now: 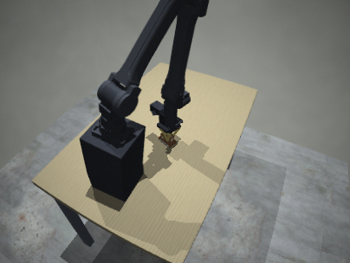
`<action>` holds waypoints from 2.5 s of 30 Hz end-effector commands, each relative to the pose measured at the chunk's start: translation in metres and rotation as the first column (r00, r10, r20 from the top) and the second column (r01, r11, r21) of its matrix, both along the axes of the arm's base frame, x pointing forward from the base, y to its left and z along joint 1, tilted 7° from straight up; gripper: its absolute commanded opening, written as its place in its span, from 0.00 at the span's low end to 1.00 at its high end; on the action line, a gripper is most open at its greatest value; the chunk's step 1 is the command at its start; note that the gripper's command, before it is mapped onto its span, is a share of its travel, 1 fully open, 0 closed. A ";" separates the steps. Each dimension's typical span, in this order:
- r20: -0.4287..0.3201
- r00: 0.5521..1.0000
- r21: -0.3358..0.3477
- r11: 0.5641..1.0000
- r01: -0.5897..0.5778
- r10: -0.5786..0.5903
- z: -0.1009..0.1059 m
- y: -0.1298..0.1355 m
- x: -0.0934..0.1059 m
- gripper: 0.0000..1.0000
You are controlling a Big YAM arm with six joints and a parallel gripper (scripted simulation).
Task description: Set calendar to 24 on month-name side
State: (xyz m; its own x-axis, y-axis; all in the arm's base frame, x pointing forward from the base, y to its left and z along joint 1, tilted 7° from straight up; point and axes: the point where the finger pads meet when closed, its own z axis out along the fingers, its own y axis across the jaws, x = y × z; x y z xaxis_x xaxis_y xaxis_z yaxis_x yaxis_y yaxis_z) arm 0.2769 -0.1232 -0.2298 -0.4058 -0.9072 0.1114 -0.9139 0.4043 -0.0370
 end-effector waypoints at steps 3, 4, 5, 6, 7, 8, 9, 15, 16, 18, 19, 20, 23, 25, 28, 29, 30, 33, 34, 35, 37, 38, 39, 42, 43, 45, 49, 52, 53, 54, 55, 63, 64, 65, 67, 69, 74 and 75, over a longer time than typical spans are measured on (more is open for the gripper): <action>0.024 1.000 -0.005 1.000 -0.010 0.010 0.006 -0.006 0.013 0.25; 0.025 1.000 -0.005 1.000 -0.010 0.010 0.006 -0.006 0.013 0.25; 0.025 1.000 -0.005 1.000 -0.010 0.010 0.006 -0.006 0.013 0.25; 0.025 1.000 -0.005 1.000 -0.010 0.010 0.006 -0.006 0.013 0.25; 0.023 1.000 -0.005 1.000 -0.010 0.010 0.006 -0.006 0.012 0.25; 0.022 1.000 -0.004 1.000 -0.010 0.010 0.006 -0.006 0.011 0.25; 0.022 1.000 -0.004 1.000 -0.010 0.010 0.006 -0.006 0.011 0.25; 0.022 1.000 -0.004 1.000 -0.010 0.010 0.006 -0.006 0.011 0.25; 0.022 1.000 -0.004 1.000 -0.010 0.010 0.006 -0.006 0.011 0.25; 0.022 1.000 -0.004 1.000 -0.010 0.010 0.006 -0.006 0.011 0.25; 0.022 1.000 -0.004 1.000 -0.010 0.010 0.006 -0.006 0.011 0.25; 0.022 1.000 -0.004 1.000 -0.010 0.010 0.006 -0.006 0.011 0.25; 0.022 1.000 -0.004 1.000 -0.010 0.010 0.006 -0.006 0.011 0.25; 0.022 1.000 -0.004 1.000 -0.010 0.010 0.006 -0.006 0.011 0.25; 0.023 1.000 -0.005 1.000 -0.010 0.010 0.006 -0.006 0.011 0.25; 0.024 1.000 -0.005 1.000 -0.010 0.010 0.006 -0.005 0.010 0.25; 0.024 1.000 -0.005 1.000 -0.010 0.010 0.006 -0.005 0.010 0.25; 0.025 1.000 -0.005 1.000 -0.010 0.010 0.006 -0.005 0.010 0.25; 0.025 1.000 -0.006 1.000 -0.010 0.010 0.006 -0.005 0.010 0.25; 0.026 1.000 -0.006 1.000 -0.010 0.010 0.006 -0.005 0.009 0.25; 0.027 1.000 -0.006 1.000 -0.010 0.010 0.006 -0.005 0.009 0.25; 0.027 1.000 -0.006 1.000 -0.010 0.010 0.006 -0.005 0.009 0.25; 0.027 1.000 -0.006 1.000 -0.010 0.010 0.006 -0.005 0.009 0.25; 0.028 1.000 -0.006 1.000 -0.010 0.010 0.006 -0.005 0.008 0.25; 0.028 1.000 -0.006 1.000 -0.010 0.010 0.006 -0.005 0.008 0.25; 0.028 1.000 -0.006 1.000 -0.010 0.010 0.006 -0.005 0.008 0.25; 0.028 1.000 -0.006 1.000 -0.010 0.010 0.006 -0.005 0.008 0.25; 0.028 1.000 -0.006 1.000 -0.010 0.010 0.006 -0.005 0.008 0.25; 0.028 1.000 -0.006 1.000 -0.010 0.010 0.006 -0.005 0.008 0.25; 0.028 1.000 -0.006 1.000 -0.010 0.010 0.006 -0.005 0.008 0.25; 0.028 1.000 -0.006 1.000 -0.010 0.010 0.006 -0.005 0.008 0.25; 0.028 1.000 -0.007 1.000 -0.010 0.010 0.006 -0.005 0.008 0.25; 0.028 1.000 -0.007 1.000 -0.010 0.010 0.006 -0.005 0.008 0.25; 0.029 1.000 -0.007 1.000 -0.010 0.010 0.006 -0.005 0.008 0.25; 0.029 1.000 -0.007 1.000 -0.010 0.010 0.006 -0.005 0.008 0.25; 0.028 1.000 -0.007 1.000 -0.010 0.010 0.006 -0.004 0.007 0.25; 0.028 1.000 -0.006 1.000 -0.010 0.010 0.006 -0.004 0.006 0.25; 0.027 1.000 -0.006 1.000 -0.010 0.010 0.006 -0.004 0.006 0.25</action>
